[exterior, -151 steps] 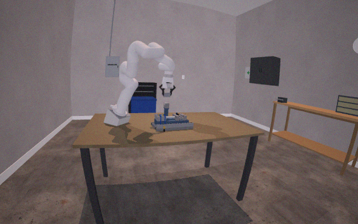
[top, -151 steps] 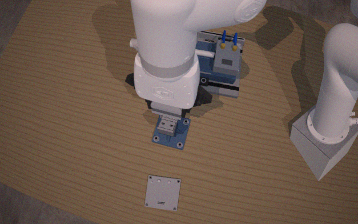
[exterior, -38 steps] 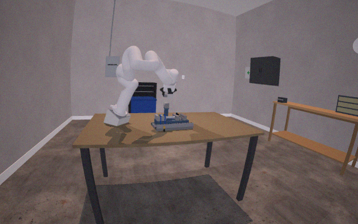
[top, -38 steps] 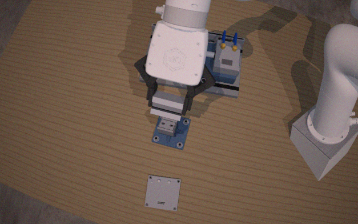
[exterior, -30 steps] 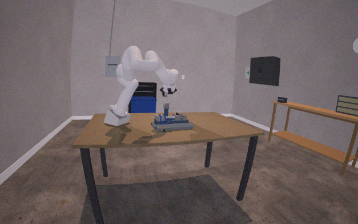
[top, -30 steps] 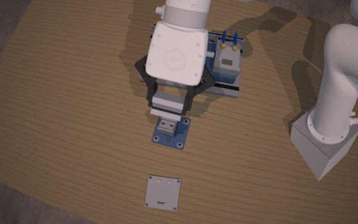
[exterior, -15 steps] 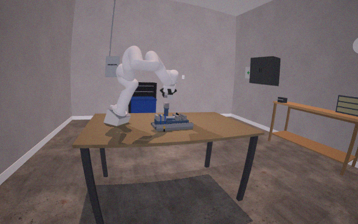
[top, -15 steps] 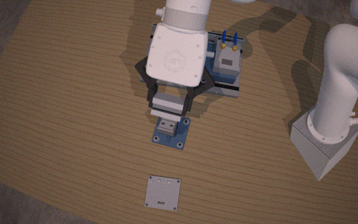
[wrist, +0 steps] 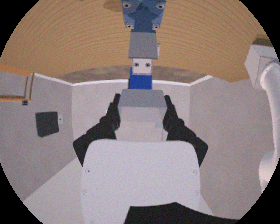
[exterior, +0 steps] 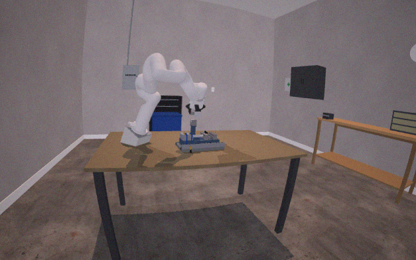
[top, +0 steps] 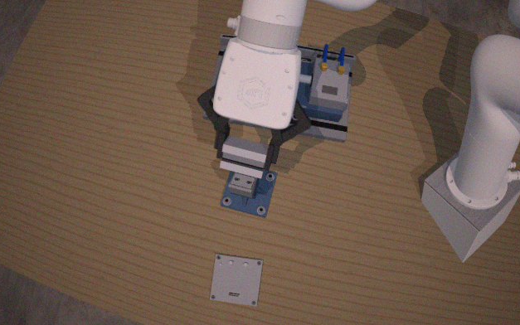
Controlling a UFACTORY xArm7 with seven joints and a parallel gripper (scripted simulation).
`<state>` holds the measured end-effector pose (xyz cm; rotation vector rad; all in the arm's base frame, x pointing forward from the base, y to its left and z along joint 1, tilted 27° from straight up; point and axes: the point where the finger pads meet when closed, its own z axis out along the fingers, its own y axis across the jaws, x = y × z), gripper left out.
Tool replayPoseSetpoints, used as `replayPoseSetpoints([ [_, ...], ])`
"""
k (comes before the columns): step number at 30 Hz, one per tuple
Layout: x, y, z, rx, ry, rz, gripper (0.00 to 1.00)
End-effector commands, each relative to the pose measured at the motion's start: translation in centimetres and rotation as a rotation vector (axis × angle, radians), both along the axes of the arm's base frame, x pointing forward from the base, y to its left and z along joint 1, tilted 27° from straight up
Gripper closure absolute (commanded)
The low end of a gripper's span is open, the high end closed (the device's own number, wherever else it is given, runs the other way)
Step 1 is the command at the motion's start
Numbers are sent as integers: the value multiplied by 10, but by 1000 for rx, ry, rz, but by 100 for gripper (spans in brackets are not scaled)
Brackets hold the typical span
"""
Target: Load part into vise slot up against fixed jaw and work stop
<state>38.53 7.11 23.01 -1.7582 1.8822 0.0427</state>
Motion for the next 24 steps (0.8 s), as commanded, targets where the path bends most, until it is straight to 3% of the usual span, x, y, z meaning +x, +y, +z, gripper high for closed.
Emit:
replayPoseSetpoints([
  [1,2,-2,-4,0,-3,1,100],
  [24,9,-10,-24,0,-3,1,100],
])
